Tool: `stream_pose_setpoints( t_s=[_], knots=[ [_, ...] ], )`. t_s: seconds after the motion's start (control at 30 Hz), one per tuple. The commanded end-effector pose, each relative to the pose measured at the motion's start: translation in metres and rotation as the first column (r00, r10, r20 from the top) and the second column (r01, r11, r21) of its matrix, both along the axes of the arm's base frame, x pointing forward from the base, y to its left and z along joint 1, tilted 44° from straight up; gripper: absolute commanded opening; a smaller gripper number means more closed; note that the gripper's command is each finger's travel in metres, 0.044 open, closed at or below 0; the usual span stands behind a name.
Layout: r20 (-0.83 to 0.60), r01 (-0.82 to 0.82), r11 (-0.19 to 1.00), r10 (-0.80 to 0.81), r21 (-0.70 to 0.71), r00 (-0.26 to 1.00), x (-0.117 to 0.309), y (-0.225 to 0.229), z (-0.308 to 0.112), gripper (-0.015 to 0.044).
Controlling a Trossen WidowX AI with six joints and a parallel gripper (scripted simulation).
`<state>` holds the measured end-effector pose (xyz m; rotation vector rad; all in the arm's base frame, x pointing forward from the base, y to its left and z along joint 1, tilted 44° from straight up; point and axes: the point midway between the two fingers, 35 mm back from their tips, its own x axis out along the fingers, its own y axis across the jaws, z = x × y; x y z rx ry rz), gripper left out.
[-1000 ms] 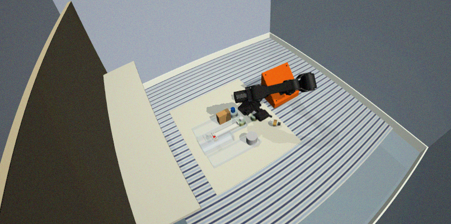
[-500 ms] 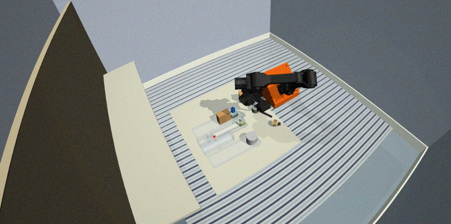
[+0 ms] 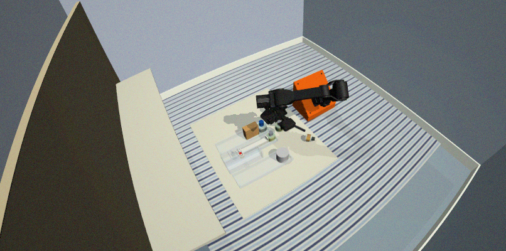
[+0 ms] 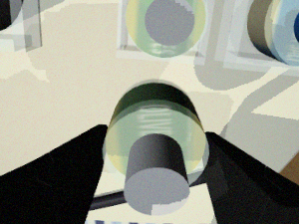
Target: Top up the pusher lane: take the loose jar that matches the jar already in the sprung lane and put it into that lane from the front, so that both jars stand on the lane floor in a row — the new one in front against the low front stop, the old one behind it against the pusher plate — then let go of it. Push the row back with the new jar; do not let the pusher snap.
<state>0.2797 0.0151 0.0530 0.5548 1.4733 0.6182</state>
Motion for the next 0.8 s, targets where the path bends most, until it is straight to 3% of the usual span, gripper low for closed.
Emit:
stream_pose_setpoints(
  t_s=[0.0,0.77],
  knots=[
    [-0.008,0.009,1.0,-0.009,0.005,1.0,0.001,0.004,-0.007,0.0],
    [-0.007,0.009,1.0,-0.009,0.006,1.0,0.006,0.018,-0.021,0.0]
  ],
)
